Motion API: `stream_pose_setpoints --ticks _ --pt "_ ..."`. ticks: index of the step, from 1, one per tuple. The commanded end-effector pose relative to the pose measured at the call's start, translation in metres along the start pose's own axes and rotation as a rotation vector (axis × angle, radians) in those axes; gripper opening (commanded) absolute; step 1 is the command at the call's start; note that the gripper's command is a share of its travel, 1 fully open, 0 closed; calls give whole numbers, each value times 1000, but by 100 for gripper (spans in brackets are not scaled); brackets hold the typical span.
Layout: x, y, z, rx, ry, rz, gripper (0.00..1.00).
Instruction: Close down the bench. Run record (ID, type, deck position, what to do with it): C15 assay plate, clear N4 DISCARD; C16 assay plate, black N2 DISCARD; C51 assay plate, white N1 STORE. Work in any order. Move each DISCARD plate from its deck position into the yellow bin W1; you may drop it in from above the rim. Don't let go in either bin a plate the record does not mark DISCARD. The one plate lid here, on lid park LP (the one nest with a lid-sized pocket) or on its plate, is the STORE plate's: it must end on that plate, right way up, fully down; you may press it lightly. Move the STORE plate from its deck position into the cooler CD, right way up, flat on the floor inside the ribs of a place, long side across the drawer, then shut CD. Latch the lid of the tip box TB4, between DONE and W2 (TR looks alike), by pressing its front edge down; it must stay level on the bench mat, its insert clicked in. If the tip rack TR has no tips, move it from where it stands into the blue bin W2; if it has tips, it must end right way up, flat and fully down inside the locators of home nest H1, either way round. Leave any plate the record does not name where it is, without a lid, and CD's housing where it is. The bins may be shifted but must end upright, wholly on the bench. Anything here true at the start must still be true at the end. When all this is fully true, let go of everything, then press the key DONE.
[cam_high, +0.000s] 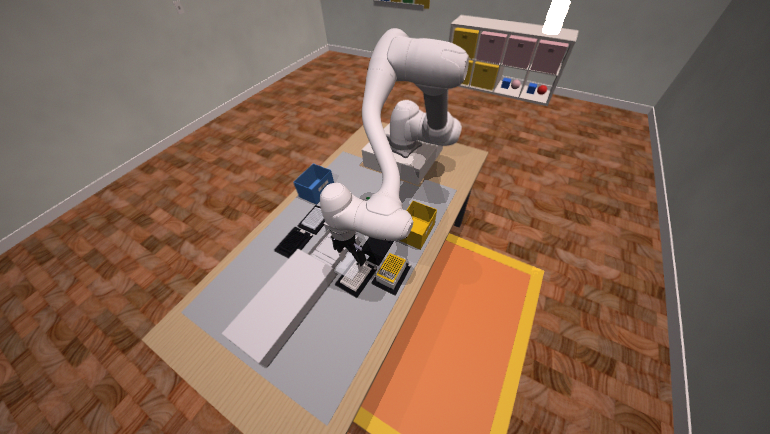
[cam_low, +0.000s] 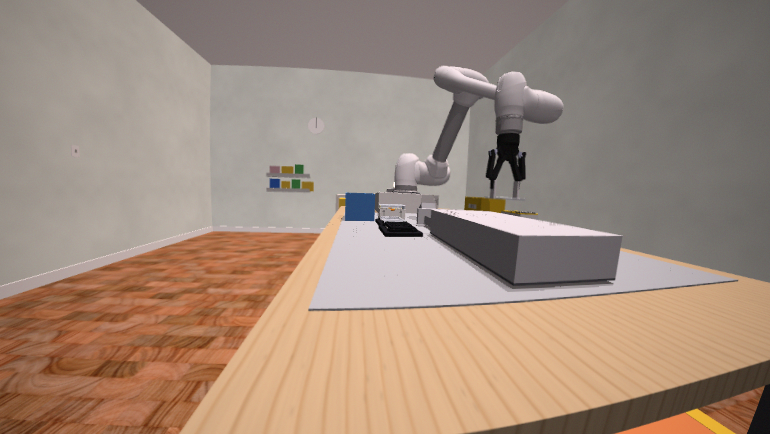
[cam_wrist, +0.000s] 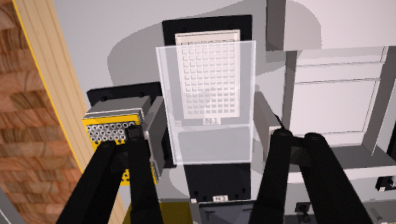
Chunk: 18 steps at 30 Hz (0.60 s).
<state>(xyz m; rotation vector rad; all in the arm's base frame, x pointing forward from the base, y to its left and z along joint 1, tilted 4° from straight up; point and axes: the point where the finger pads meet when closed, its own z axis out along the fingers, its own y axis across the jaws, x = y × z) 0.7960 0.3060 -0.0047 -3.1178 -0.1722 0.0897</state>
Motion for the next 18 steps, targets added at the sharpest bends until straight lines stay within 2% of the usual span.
stream_pose_setpoints --ticks 1,18 --pt "0 4 8 -2 -2 1 0" --pt "-1 3 28 -2 -2 1 0"
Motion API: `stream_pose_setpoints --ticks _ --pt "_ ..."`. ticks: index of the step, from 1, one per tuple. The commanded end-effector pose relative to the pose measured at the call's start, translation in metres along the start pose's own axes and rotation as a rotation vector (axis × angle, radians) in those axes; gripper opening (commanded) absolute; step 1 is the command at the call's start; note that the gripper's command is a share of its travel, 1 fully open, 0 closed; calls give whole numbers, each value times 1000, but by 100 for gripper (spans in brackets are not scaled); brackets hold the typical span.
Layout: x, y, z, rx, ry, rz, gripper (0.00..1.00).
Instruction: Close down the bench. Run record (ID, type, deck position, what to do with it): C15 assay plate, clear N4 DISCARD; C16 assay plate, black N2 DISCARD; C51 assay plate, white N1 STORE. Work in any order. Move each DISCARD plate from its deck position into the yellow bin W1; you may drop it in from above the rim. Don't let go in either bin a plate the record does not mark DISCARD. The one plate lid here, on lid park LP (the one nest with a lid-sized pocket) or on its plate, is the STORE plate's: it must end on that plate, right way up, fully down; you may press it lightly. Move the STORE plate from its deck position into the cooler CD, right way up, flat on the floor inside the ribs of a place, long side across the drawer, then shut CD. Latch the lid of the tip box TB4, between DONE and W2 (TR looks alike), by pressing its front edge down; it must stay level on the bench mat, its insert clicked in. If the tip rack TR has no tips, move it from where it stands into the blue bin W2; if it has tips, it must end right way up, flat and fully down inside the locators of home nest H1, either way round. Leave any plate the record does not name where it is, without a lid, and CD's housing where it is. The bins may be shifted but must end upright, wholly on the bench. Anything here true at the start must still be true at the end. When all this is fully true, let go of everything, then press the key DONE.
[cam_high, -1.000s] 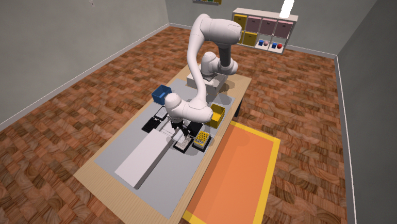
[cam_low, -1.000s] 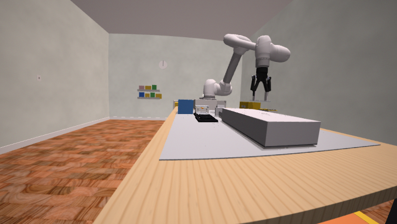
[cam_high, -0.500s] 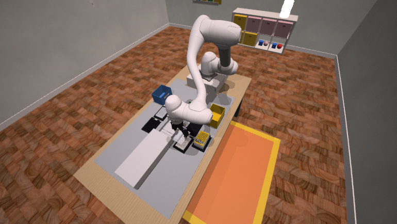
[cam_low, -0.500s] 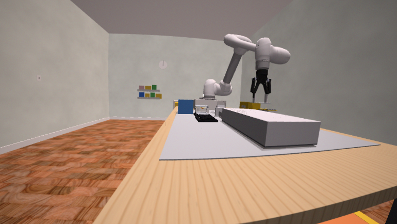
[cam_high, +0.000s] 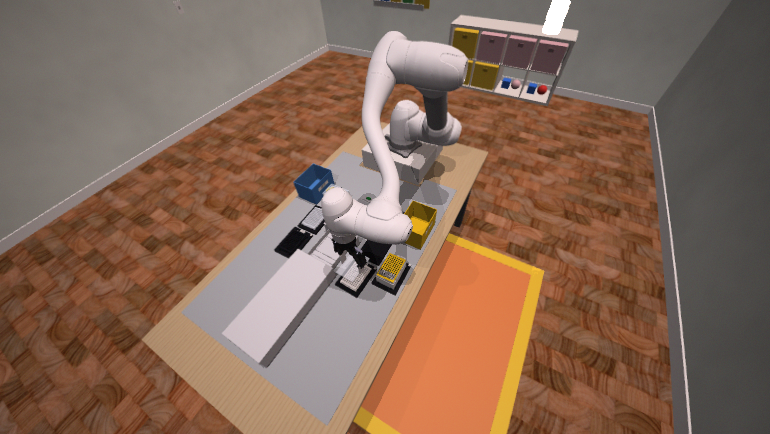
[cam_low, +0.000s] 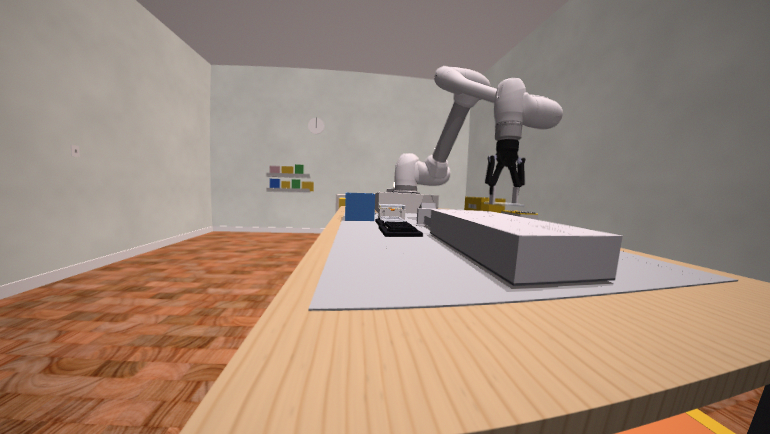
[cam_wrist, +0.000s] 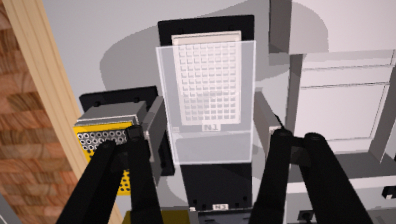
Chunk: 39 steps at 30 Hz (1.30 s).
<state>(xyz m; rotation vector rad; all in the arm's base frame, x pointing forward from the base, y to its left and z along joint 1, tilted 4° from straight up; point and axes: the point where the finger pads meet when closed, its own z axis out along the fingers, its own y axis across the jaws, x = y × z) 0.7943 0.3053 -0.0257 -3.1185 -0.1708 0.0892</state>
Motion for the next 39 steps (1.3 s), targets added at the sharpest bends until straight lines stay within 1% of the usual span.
stream_pose_setpoints --ticks 1,39 --pt "-1 2 8 -1 -2 0 0" --pt "-3 -1 54 -1 -2 0 0"
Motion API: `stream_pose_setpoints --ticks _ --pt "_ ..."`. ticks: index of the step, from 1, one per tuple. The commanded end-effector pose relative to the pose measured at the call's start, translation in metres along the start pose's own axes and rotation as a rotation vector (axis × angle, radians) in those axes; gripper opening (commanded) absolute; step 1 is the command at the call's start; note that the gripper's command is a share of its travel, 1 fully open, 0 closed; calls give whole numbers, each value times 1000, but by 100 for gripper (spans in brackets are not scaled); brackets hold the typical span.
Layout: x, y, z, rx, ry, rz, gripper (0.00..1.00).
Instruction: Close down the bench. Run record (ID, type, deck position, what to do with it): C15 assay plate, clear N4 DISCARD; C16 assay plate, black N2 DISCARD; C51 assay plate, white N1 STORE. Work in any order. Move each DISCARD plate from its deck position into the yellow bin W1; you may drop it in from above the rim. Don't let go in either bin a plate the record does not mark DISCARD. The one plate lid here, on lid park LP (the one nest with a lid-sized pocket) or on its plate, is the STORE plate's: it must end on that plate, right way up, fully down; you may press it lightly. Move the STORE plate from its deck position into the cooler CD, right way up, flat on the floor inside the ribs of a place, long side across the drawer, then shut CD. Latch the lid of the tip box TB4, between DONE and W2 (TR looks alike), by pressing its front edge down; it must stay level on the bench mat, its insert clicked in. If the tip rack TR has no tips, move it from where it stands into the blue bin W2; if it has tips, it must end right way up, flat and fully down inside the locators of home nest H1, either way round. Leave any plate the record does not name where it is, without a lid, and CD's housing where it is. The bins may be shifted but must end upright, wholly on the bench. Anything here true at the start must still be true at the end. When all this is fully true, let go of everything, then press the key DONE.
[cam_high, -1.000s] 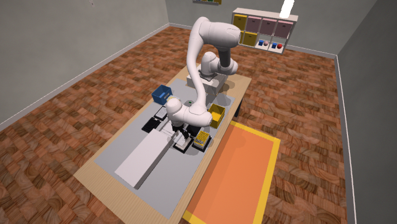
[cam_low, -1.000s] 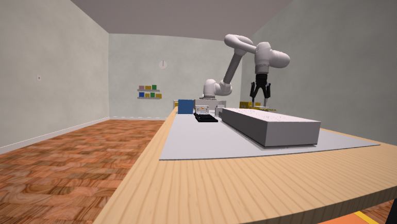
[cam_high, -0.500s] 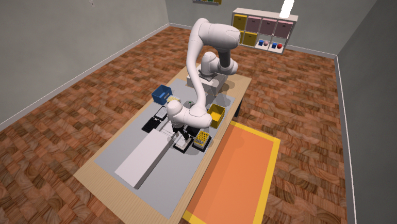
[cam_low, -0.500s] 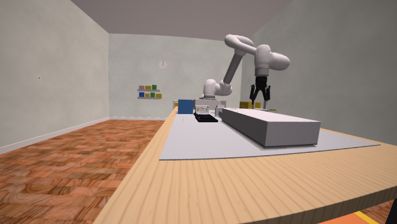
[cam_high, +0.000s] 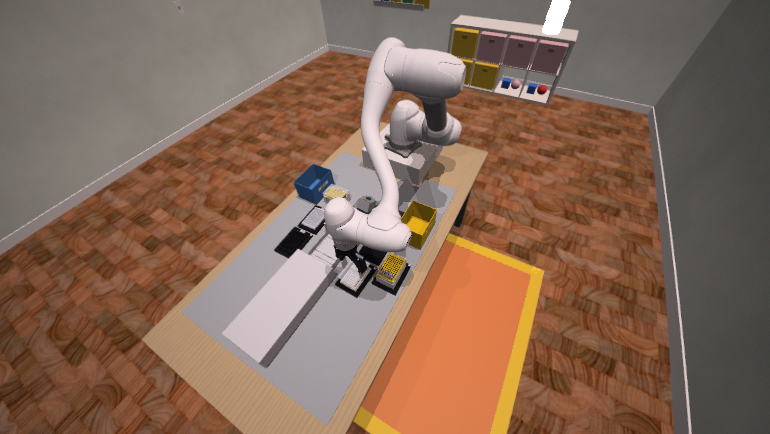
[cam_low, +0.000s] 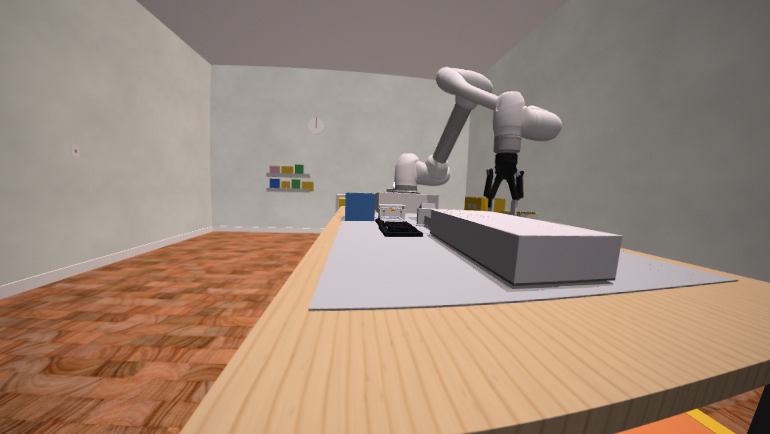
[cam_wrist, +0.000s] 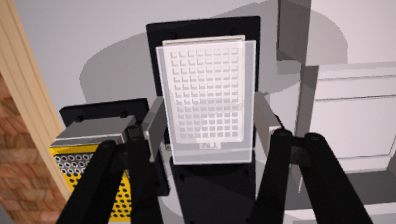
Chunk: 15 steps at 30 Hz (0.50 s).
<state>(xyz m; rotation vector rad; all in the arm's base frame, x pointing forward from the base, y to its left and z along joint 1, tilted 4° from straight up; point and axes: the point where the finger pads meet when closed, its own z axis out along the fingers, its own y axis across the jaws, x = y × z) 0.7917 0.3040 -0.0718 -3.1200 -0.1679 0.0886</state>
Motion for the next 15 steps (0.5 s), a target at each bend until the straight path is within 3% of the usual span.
stream_pose_setpoints --ticks 1,15 --pt "-2 -3 9 0 -2 -2 0" --pt "-3 -5 23 0 -2 -2 0"
